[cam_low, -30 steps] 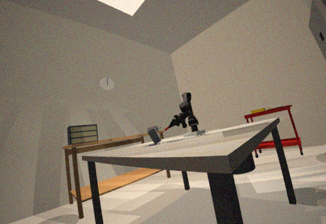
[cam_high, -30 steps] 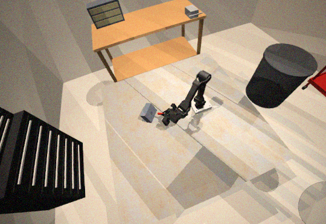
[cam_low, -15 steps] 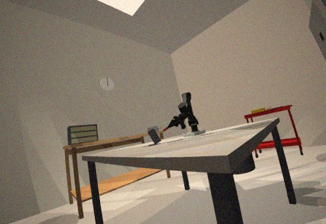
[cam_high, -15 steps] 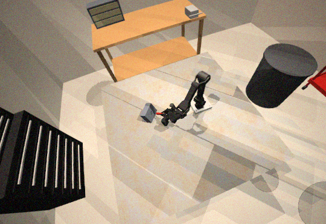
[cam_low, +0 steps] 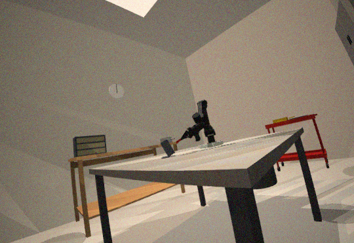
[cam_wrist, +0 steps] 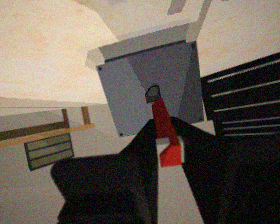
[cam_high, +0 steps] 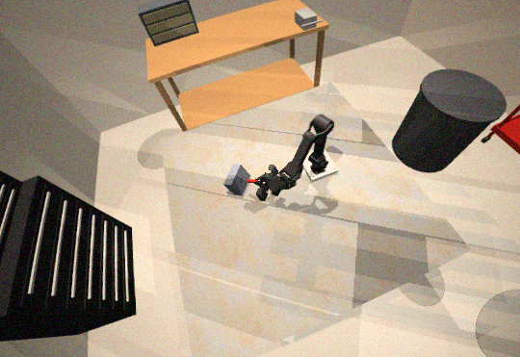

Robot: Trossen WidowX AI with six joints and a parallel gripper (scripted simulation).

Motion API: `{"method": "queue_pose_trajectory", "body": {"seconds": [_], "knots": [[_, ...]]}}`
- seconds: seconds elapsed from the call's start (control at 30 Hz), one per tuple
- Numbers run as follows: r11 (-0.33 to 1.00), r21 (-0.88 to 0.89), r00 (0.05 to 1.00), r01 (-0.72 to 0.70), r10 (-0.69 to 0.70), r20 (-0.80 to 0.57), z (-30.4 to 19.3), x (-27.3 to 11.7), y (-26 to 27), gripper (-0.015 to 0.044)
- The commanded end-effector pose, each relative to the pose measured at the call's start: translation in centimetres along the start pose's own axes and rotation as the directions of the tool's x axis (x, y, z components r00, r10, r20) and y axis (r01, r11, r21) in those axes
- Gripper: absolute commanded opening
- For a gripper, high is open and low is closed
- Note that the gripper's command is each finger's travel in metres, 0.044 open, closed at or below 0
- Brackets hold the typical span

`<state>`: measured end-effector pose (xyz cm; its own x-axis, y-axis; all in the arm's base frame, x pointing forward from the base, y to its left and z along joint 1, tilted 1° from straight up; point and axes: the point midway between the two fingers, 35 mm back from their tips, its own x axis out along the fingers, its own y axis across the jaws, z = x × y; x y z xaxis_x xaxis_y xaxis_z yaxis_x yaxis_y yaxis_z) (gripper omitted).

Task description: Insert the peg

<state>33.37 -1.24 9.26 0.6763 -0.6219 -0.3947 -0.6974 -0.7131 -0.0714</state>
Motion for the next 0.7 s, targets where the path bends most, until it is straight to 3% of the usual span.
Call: {"method": "queue_pose_trajectory", "body": {"seconds": [0.0,0.67], "knots": [[1.0,-0.02,1.0,0.004,-0.004,-0.001,0.2,0.3,0.1,0.0],[0.998,-0.068,0.999,0.013,-0.015,-0.035,0.2,1.3,0.3,0.0]]}}
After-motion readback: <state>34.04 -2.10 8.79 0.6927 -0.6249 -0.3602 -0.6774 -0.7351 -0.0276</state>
